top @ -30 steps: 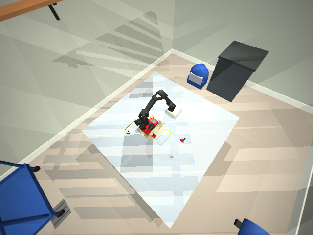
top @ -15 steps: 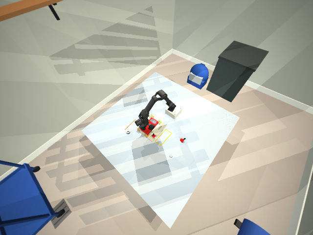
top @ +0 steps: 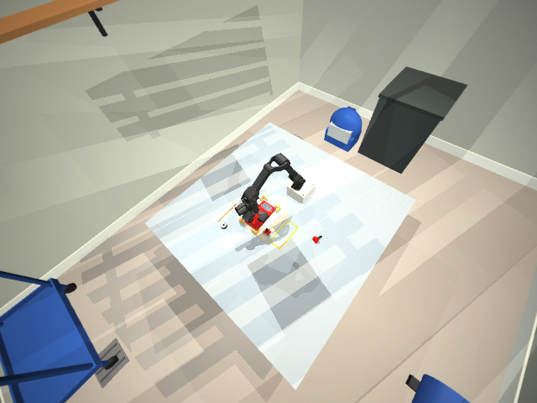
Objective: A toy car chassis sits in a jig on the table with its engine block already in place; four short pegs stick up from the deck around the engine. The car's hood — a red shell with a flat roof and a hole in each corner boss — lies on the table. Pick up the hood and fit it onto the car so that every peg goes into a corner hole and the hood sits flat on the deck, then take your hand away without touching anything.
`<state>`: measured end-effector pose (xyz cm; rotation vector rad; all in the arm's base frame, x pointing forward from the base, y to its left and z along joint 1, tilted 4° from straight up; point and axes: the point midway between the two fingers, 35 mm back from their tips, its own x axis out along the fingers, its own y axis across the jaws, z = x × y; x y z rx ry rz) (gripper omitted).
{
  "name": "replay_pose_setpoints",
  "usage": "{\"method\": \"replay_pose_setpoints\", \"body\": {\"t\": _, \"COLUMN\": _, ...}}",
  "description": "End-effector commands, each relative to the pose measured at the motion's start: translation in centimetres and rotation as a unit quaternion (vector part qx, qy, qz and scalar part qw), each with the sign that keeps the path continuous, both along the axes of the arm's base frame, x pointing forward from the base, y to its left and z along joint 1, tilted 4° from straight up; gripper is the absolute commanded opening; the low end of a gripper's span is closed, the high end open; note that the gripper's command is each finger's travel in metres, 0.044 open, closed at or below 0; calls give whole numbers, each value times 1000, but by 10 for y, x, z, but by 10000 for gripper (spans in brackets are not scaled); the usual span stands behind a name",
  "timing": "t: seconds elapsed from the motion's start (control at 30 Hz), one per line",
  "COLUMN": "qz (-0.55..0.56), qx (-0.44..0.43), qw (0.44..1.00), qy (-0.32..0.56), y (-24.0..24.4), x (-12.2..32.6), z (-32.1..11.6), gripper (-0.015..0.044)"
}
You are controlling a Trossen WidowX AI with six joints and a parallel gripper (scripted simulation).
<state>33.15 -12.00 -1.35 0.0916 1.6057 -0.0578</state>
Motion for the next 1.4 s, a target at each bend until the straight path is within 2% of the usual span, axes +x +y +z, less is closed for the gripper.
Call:
{"method": "replay_pose_setpoints", "body": {"t": 0.0, "qz": 0, "qx": -1, "qw": 1000, "qy": 0, "y": 0, "x": 0, "z": 3, "gripper": 0}}
{"method": "replay_pose_setpoints", "body": {"t": 1.37, "qz": -1, "qx": -3, "qw": 1000, "qy": -10, "y": 0, "x": 0, "z": -3, "gripper": 0}}
